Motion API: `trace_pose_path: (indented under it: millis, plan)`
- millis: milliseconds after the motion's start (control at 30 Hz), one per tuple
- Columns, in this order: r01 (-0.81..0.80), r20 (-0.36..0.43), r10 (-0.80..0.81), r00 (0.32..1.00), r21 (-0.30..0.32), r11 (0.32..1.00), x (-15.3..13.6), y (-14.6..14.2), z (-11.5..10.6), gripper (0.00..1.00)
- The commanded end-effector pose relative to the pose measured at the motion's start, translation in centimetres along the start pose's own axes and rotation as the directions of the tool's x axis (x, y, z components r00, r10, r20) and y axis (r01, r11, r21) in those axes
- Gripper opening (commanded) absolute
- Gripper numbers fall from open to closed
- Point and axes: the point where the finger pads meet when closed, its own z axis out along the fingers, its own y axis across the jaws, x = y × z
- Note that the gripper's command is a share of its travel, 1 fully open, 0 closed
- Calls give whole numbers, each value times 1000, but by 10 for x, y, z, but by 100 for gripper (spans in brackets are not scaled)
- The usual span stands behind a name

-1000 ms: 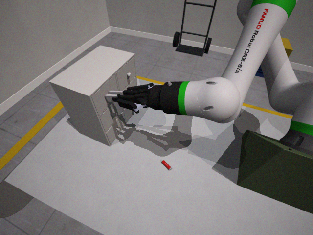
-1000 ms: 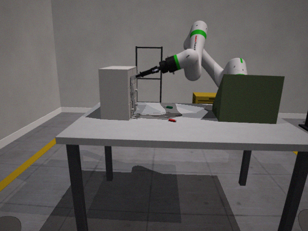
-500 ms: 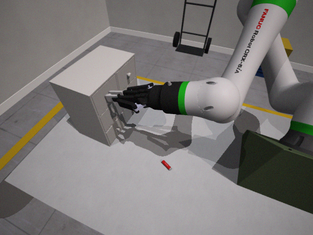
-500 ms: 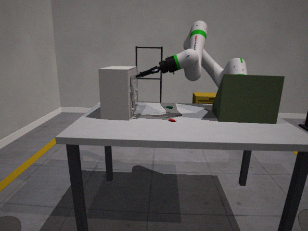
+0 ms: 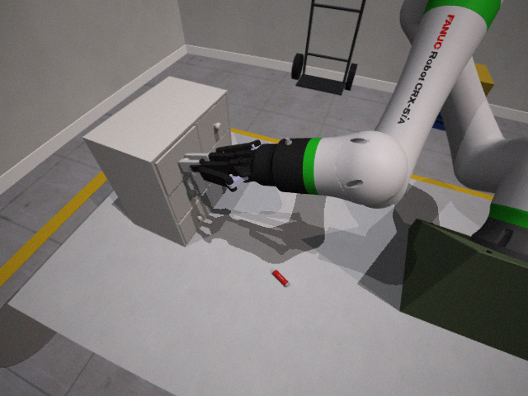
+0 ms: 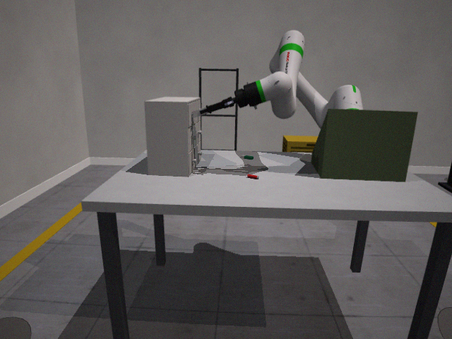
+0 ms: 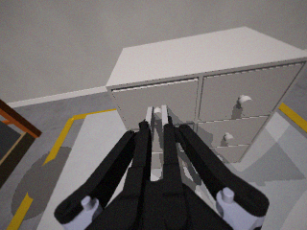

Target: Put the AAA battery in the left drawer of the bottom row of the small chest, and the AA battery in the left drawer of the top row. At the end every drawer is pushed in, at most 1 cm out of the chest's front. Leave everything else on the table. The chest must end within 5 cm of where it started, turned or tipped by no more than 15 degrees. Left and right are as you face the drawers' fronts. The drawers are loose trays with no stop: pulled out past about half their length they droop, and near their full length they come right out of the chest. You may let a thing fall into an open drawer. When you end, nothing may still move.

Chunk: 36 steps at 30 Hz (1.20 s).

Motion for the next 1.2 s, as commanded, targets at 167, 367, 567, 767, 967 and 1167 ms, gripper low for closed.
trace_pose_path:
  millis: [167,367,567,767,967,1167]
  plan:
    - [0,0,0,1000,0,1000,-2,0,-6,8]
    - [0,0,0,1000,0,1000,-4,0,-13,8]
    - [0,0,0,1000,0,1000,-6,0,-18,8]
    - [0,0,0,1000,0,1000,-9,0,-26,8]
    - [0,0,0,1000,0,1000,-12,0,-33,8]
    - [0,0,0,1000,0,1000,-14,0,-40,8]
